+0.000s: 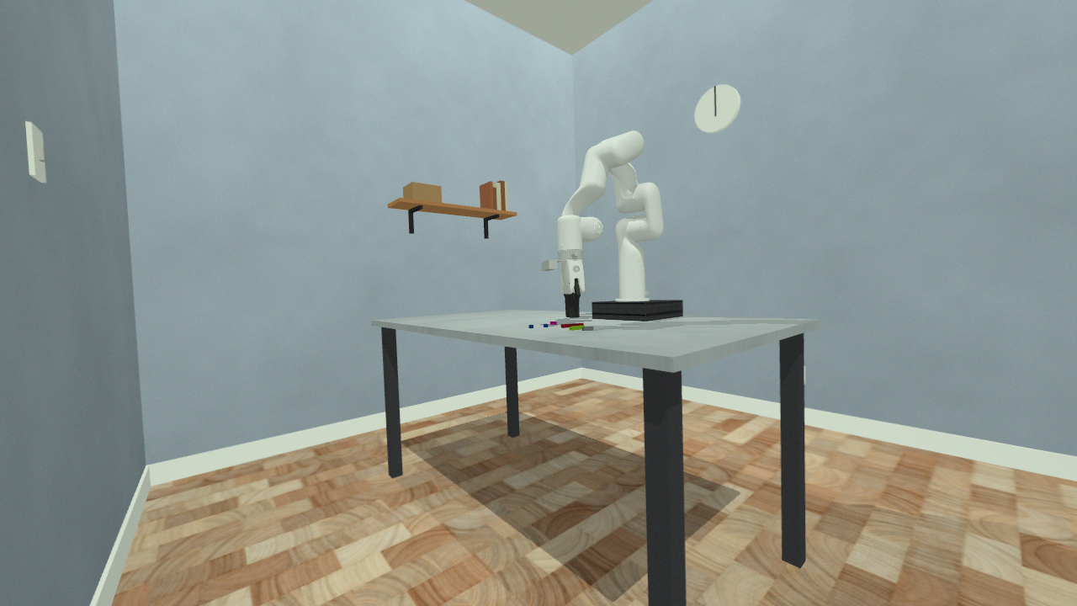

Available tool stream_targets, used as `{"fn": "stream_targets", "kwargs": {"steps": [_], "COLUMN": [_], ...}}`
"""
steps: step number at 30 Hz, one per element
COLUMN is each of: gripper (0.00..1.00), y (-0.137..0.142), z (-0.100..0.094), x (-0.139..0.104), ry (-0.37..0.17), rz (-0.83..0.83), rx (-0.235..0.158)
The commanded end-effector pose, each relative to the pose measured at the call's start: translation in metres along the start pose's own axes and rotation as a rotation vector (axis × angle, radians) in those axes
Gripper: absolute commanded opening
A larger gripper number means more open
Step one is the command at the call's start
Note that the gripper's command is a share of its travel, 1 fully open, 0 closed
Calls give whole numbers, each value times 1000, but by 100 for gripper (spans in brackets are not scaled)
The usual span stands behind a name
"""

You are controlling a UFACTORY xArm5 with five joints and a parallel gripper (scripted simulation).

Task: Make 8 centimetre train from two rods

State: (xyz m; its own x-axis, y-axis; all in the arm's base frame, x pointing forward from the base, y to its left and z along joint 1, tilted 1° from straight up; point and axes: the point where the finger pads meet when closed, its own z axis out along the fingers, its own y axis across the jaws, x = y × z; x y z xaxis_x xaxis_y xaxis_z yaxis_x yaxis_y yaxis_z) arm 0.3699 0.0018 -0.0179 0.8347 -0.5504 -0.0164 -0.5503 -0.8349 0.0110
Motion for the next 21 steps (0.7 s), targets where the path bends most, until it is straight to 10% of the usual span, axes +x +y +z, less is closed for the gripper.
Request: {"fn": "stream_targets", "kwargs": {"steps": [1, 21], "gripper": [24, 24], "y": [-1, -1], "z": [3, 13], "x": [1, 2], "ry": [3, 3], "rz": [0, 0], "rx": [2, 2]}}
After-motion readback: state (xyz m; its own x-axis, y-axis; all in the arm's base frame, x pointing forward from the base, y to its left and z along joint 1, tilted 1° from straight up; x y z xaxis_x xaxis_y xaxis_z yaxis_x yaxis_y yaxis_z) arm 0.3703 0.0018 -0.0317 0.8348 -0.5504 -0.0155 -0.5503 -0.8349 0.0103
